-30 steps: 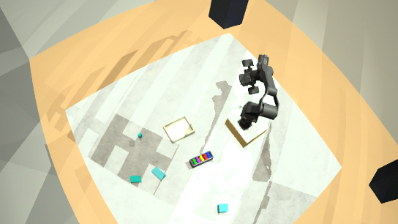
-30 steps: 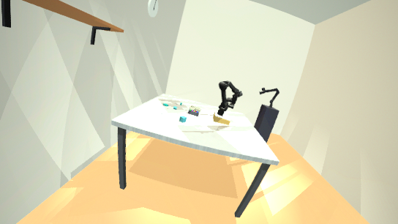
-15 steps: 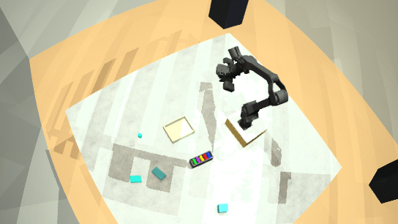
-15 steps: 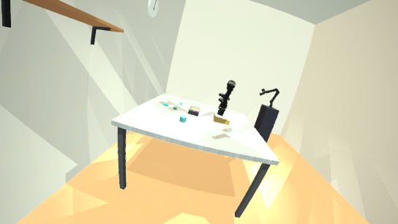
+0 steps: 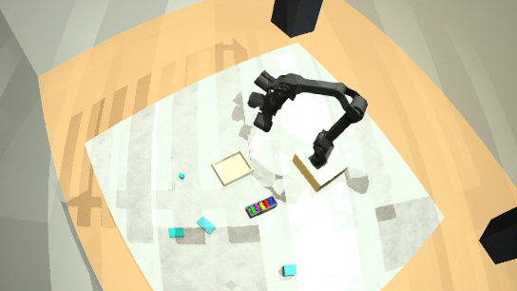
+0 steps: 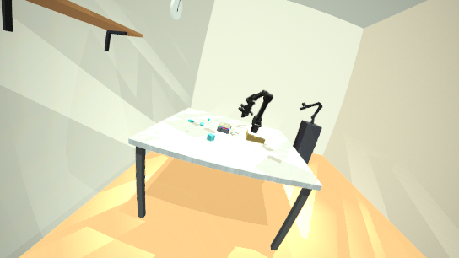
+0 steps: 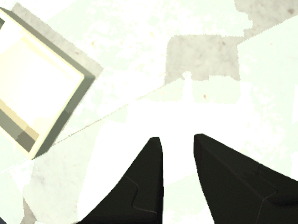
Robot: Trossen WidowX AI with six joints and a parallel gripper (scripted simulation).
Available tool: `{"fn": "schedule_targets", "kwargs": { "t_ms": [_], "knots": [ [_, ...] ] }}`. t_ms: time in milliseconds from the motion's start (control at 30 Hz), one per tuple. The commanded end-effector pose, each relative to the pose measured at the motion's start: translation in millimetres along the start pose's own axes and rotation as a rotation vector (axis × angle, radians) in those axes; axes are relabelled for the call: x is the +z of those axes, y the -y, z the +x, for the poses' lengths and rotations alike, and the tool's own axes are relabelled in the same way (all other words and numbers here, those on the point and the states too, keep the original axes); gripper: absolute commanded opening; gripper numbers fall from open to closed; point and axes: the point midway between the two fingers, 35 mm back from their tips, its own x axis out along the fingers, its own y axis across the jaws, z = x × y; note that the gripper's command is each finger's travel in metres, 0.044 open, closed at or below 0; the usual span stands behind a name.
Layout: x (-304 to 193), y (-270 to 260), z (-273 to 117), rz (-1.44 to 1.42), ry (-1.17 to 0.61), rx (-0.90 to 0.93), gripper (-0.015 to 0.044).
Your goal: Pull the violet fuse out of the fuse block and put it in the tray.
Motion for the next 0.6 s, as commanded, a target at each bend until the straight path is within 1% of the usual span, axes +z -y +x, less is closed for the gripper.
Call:
{"fn": "schedule_targets", "kwargs": {
  "t_ms": [0, 267, 567],
  "knots": [
    [8.5, -67.5, 18.5, 0.157, -0.096, 0.024, 0.0071],
    [-5.3, -149.6, 36.3, 0.347, -0.193, -0.011, 0.0071],
    [-49.0, -232.9, 52.3, 0.564, -0.255, -0.122, 0.0071]
  ]
}}
